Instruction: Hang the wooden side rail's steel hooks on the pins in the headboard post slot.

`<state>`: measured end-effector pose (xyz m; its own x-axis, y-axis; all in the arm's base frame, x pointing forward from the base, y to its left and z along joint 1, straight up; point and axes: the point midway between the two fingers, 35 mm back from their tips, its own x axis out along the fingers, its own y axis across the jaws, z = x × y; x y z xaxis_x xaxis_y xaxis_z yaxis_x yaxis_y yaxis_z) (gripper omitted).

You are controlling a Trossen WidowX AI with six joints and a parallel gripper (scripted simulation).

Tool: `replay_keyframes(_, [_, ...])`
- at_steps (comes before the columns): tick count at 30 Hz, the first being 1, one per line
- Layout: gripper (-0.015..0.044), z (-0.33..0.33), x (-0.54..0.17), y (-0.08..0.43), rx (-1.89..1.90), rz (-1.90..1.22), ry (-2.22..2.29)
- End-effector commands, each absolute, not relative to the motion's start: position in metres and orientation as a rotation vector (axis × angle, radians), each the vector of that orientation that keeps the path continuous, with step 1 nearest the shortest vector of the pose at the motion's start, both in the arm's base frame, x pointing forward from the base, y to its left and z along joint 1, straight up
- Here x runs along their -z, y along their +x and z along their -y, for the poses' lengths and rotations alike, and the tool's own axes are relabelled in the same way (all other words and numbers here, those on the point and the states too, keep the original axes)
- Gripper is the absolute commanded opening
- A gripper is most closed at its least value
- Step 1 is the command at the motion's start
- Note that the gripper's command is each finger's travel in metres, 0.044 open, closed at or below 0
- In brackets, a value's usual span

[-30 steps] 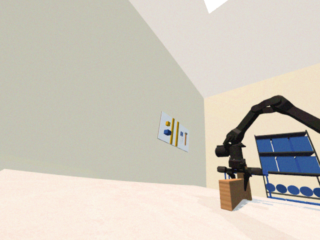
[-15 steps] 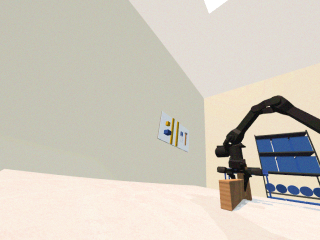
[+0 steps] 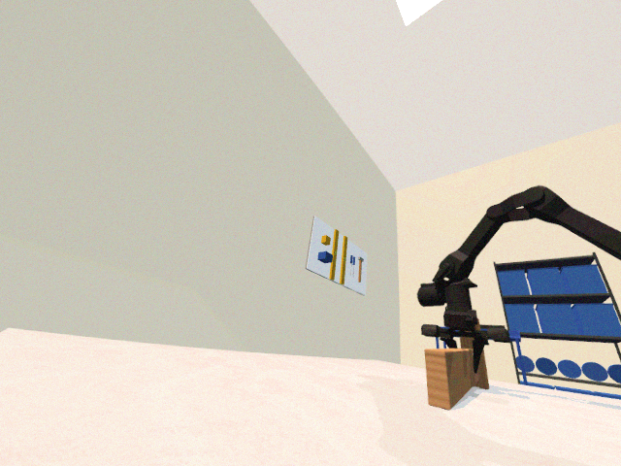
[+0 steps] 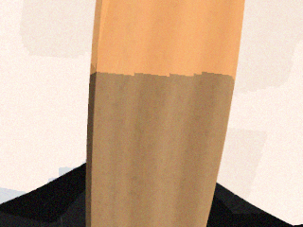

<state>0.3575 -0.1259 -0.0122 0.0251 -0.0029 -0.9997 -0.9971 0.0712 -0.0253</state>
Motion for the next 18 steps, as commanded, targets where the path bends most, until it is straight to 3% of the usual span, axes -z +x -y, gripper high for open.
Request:
replay_keyframes(1, [0.0000, 0.1271, 0.0128, 0.3582, -1.129, -1.229, -1.172])
replay_keyframes(18, [0.0000, 0.1271, 0.0157, 0.3583, -1.129, -1.229, -1.172])
